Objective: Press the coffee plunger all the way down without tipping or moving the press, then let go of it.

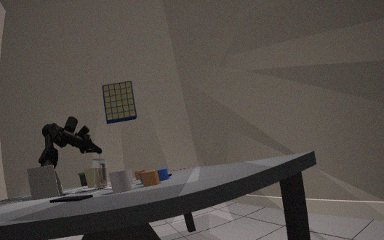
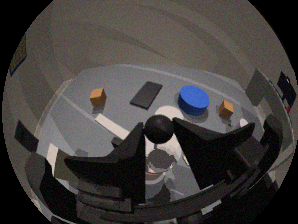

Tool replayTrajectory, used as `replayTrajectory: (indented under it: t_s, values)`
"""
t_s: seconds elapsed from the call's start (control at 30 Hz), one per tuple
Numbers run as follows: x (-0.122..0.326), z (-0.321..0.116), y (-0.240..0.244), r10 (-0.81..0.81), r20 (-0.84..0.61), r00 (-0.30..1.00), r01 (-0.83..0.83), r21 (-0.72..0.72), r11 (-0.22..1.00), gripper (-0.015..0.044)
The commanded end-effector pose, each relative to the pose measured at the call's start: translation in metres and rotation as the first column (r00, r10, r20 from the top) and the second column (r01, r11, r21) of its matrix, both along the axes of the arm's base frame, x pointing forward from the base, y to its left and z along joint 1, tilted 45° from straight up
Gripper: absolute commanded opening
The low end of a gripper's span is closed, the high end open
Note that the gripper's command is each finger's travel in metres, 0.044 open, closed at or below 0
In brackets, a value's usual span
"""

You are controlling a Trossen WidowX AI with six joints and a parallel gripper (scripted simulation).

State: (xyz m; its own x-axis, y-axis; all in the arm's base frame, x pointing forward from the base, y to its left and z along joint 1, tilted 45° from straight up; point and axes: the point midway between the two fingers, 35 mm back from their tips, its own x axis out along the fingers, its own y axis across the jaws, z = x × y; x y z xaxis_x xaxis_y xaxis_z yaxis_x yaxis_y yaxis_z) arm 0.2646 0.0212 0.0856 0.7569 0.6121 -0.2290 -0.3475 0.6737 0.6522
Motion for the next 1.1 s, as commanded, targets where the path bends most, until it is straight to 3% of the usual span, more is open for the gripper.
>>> replayTrajectory:
  t_s: [0.0,1.07]
  values:
    - [-0.0029,-0.0081,0.0079,0.017,-0.040,0.999,-0.016,0.026,1.000,0.0121]
    - [0.0033,-0.0093,0.0062,0.017,-0.039,0.999,-0.016,0.026,1.000,0.0121]
